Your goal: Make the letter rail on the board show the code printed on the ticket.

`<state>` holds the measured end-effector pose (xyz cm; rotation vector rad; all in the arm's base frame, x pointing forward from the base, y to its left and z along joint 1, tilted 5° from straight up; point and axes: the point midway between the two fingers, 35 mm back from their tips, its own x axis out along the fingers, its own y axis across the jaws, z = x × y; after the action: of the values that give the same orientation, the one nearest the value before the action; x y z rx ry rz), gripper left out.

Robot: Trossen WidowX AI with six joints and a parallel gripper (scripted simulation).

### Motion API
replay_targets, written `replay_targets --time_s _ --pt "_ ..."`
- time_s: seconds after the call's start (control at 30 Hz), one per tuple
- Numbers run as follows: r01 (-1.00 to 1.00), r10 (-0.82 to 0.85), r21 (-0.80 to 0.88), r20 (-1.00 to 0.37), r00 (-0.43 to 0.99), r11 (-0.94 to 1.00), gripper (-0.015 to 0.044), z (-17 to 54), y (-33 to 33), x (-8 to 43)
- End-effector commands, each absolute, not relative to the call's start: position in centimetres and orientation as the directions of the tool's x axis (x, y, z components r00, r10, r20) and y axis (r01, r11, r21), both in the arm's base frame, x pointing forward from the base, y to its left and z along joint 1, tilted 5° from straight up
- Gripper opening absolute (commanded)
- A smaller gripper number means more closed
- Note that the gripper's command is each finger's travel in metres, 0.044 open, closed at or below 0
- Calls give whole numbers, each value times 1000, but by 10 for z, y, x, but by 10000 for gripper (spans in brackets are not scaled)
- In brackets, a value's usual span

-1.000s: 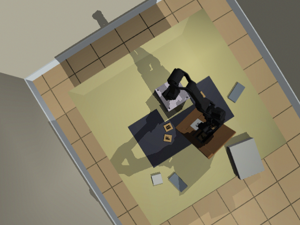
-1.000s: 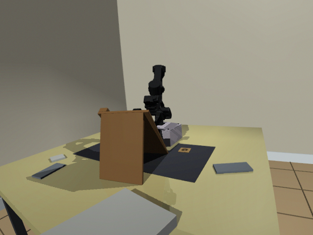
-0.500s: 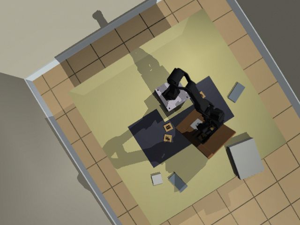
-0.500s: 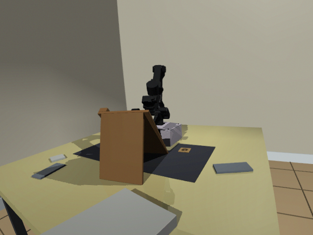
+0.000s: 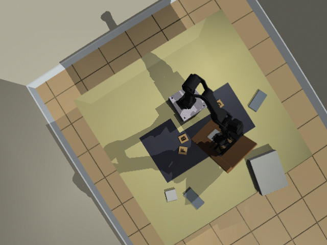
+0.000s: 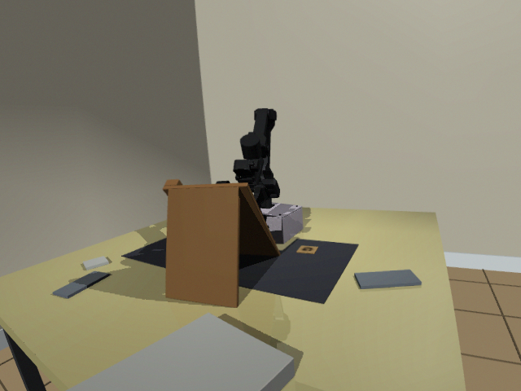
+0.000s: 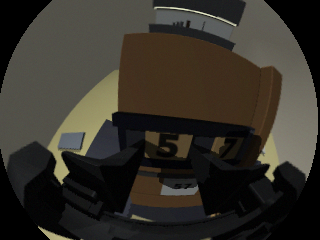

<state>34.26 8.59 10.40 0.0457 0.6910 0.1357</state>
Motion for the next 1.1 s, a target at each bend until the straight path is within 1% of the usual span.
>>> replay_targets --time_s 0.0,1.07 --pt "-113 143 87 -626 767 990 0 106 84 343" --pt "-113 141 85 -626 767 990 0 104 66 345"
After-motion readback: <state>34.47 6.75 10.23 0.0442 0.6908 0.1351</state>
